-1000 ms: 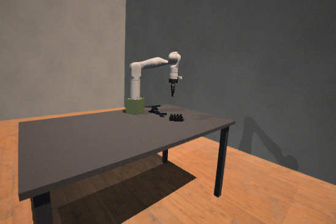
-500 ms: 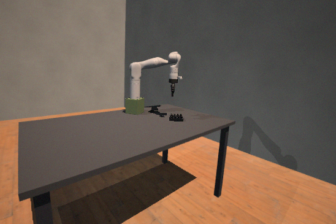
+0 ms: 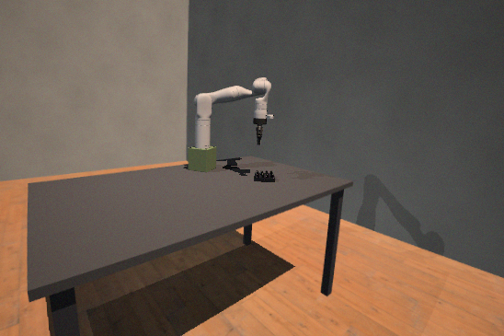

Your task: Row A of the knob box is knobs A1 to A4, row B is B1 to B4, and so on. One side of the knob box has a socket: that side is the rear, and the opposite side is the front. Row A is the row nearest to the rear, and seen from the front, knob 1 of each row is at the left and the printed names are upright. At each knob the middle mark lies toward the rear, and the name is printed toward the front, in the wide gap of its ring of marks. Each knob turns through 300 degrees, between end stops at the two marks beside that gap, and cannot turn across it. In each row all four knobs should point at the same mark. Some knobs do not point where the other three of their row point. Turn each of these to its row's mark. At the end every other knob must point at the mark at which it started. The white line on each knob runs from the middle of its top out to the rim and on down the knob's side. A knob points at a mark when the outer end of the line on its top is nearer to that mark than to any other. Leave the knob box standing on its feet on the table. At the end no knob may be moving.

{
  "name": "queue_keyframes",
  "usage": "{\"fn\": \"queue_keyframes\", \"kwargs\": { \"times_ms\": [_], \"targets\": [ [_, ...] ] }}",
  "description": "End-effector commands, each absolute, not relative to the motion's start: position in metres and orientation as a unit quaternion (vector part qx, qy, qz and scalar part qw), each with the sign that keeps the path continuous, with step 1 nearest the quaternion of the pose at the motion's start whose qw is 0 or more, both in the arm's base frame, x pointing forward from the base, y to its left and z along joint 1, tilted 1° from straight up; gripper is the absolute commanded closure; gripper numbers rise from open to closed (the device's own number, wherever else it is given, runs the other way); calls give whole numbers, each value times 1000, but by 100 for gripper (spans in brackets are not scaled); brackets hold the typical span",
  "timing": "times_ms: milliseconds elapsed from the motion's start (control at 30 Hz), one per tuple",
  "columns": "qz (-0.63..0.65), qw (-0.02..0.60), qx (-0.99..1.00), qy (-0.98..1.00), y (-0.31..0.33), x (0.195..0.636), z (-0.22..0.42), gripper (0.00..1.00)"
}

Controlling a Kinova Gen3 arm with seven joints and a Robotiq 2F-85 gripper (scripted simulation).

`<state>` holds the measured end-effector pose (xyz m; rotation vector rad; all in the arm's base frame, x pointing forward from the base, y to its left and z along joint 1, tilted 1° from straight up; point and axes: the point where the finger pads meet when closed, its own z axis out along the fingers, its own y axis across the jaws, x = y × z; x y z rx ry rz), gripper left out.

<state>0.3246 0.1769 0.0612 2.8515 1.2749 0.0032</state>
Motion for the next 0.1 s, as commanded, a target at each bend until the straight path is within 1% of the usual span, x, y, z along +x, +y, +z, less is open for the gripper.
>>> {"fn": "queue_keyframes", "kwargs": {
  "times_ms": [0,67],
  "targets": [
    [2,9,913,408,177,325,62,0],
    [2,9,913,408,177,325,62,0]
  ]
}}
